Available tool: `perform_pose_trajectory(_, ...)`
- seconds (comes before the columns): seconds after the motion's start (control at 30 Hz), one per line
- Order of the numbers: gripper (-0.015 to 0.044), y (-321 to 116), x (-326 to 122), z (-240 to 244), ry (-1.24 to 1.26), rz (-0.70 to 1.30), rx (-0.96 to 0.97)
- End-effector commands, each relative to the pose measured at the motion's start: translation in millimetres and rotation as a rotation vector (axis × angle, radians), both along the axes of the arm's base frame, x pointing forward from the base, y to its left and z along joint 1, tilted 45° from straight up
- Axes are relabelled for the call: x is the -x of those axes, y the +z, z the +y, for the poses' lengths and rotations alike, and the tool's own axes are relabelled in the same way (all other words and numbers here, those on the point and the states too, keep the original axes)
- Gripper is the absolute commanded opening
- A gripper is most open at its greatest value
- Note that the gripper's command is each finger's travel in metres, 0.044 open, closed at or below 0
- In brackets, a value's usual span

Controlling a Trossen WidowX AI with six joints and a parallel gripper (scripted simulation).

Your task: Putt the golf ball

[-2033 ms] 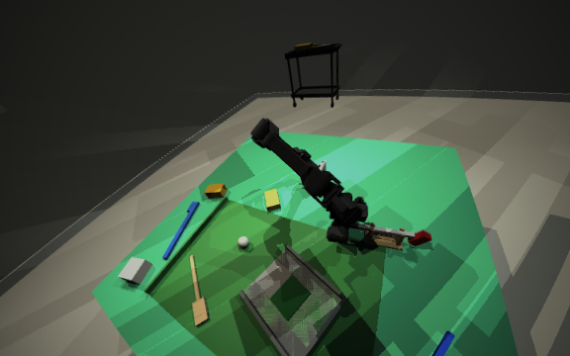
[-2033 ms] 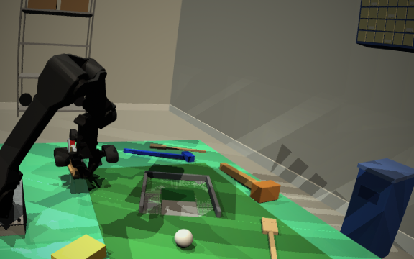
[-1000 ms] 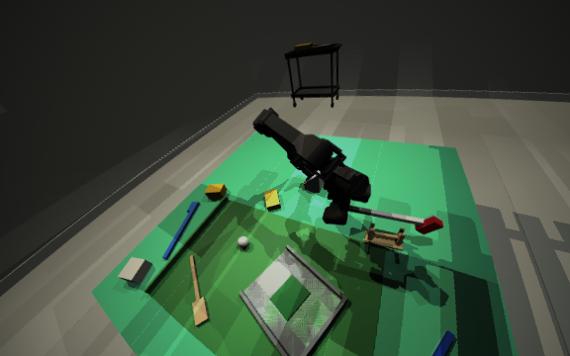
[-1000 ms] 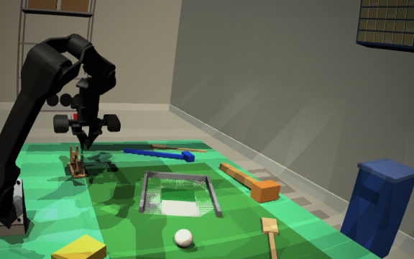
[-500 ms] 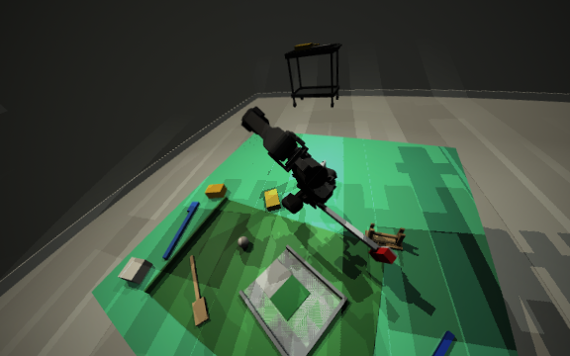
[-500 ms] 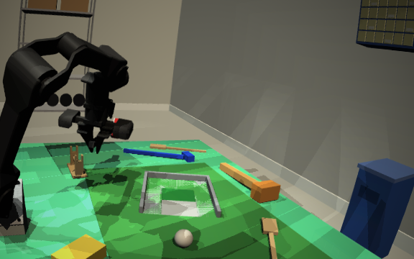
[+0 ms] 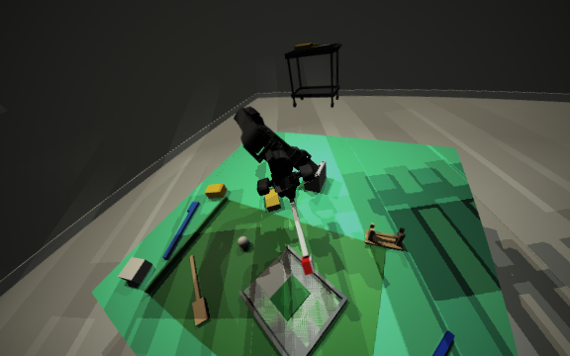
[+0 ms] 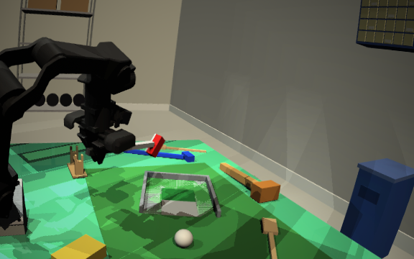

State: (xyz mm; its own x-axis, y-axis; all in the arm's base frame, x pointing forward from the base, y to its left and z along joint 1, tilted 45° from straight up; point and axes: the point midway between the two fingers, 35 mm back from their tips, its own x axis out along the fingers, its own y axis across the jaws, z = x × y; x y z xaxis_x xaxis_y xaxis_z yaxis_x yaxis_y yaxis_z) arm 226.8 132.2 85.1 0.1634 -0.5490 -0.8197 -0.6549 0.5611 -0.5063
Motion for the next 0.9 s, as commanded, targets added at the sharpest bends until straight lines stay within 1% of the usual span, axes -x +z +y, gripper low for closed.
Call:
perform_pose_trajectory(0.0, 0.0000, 12.2, 2.6, -14.7, -0.090, -0.072, -0.006)
perform_pose_trajectory(0.37, 0.0000, 52.0, 14.7, -62.2, -0.390, -0.316, -0.026)
perform_pose_trajectory(0.73, 0.0000, 86.0, 36.2, -110.5, -0.678, -0.576, -0.040)
perform_pose_trajectory(0.87, 0.0000, 87.8, 37.8, -113.4, -0.695, -0.593, -0.041)
